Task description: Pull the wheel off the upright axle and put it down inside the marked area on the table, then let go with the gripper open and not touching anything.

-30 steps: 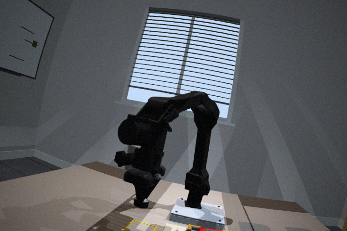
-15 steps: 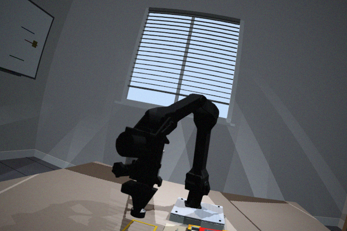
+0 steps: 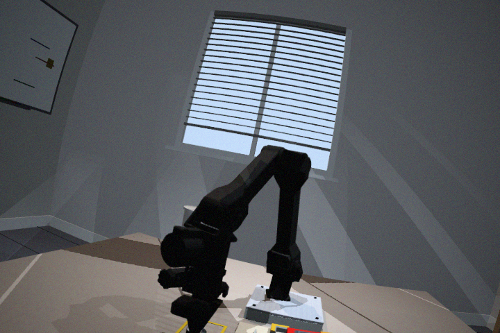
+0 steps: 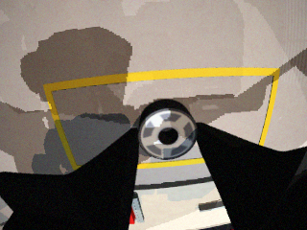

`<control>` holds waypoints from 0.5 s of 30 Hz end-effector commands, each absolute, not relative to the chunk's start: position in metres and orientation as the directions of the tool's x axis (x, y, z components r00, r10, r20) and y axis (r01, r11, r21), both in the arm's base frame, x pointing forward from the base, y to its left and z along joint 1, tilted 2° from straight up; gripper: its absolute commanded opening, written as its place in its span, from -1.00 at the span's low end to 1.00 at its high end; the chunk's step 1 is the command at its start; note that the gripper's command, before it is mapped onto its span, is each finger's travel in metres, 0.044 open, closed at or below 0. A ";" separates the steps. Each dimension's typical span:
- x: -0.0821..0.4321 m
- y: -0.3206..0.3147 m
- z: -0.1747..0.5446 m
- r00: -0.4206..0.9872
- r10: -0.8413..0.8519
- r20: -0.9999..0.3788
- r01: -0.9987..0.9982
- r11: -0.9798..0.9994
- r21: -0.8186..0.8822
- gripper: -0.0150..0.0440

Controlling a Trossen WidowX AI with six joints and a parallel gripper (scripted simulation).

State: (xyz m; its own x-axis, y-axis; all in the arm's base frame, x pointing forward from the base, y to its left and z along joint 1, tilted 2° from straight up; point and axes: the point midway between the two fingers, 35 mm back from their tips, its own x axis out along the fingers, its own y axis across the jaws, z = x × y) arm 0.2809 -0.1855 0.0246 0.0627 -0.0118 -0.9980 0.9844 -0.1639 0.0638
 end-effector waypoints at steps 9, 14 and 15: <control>0.278 -0.183 0.019 0.052 -0.003 -0.999 0.985 -0.165 0.051 -0.49; 0.281 -0.185 0.023 0.062 -0.011 -0.998 0.984 -0.164 0.063 -0.22; 0.281 -0.185 0.023 0.062 -0.011 -0.998 0.984 -0.164 0.063 -0.14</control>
State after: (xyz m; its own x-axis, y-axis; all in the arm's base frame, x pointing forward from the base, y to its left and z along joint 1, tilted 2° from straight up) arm 0.2805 -0.1852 0.0226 0.0616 -0.0110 -0.9980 0.9845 -0.1639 0.0626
